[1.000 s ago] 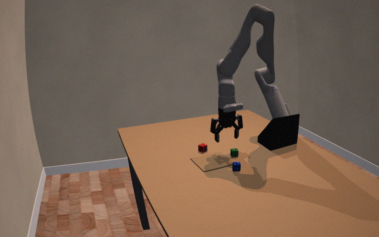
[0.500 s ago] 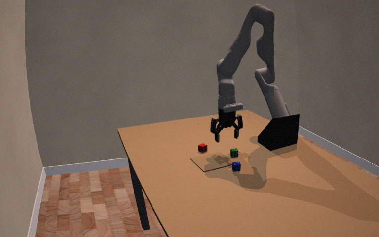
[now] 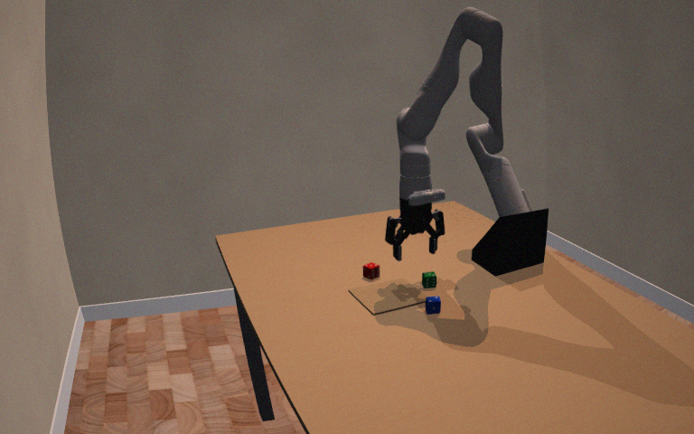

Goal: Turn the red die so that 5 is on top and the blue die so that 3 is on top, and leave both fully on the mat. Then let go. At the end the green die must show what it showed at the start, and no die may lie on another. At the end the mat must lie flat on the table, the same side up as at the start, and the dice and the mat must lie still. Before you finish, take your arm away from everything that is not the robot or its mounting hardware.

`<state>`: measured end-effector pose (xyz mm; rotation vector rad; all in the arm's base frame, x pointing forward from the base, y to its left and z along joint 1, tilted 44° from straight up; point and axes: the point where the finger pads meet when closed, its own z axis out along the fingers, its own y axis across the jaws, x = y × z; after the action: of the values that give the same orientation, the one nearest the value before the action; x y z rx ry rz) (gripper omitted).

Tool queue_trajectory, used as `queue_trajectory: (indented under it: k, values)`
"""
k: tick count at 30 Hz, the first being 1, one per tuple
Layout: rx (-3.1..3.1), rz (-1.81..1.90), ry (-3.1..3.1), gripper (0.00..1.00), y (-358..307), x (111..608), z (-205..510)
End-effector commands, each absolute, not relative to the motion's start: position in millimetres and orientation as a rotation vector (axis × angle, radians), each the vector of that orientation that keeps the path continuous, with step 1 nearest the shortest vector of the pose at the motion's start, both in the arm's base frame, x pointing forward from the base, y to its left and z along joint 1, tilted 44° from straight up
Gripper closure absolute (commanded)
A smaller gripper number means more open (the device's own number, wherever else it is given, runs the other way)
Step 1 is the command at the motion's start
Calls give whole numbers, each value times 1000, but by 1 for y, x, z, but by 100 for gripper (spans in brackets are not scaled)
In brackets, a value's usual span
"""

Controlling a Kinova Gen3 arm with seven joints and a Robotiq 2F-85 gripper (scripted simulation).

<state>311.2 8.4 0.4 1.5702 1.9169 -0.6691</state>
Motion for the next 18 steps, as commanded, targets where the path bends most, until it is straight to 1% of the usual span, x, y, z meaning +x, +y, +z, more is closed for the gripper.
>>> queue_trajectory:
  k: [1, 10, 18]
  values:
    - [1570, -667, 1918, 0, 9, 312, 0]
    - [1570, -667, 1918, 0, 17, 314, -7]
    - [1570, -667, 1918, 0, 43, 324, -30]
